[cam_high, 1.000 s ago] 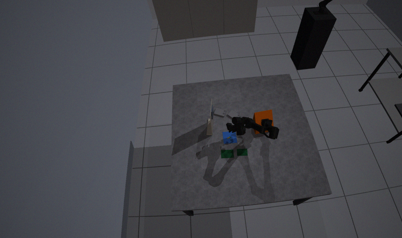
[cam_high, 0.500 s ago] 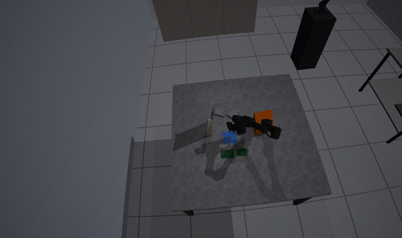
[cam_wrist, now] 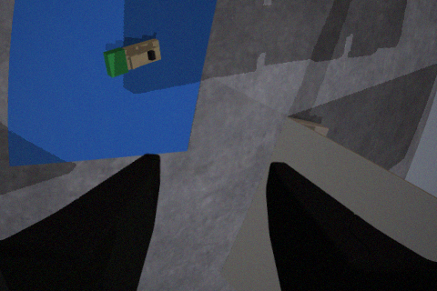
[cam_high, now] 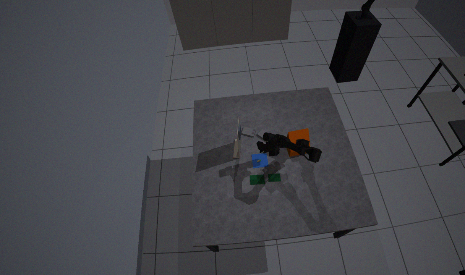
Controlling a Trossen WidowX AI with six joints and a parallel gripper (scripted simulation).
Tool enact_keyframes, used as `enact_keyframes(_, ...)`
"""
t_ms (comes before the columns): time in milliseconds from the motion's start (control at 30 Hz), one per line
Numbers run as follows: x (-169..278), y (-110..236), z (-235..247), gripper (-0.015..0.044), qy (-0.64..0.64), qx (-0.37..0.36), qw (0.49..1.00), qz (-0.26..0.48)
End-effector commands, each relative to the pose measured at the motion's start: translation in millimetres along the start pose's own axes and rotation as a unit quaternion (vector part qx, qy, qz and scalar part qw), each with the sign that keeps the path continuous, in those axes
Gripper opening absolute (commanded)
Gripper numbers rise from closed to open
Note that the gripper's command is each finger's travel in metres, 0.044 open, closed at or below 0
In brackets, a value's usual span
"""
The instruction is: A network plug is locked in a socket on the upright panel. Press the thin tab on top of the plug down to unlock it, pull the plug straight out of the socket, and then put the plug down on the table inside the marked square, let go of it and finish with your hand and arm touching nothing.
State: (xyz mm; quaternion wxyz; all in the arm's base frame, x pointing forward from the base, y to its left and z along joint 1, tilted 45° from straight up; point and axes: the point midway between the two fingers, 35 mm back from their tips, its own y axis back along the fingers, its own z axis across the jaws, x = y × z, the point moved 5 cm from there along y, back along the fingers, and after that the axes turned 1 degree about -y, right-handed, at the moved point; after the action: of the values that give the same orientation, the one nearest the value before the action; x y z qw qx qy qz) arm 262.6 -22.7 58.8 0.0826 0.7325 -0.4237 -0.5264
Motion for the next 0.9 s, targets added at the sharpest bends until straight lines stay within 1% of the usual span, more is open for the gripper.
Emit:
enact_keyframes(0,-2,6,-3,0.0156,0.002,0.003,1.000,-0.003)
enact_keyframes(67,0,3,-1,0.0156,0.000,0.000,1.000,0.000)
enact_keyframes(200,1,9,-8,0.0156,0.001,-0.001,1.000,0.001)
enact_keyframes(867,3,61,-47,0.0156,0.002,-0.001,1.000,0.003)
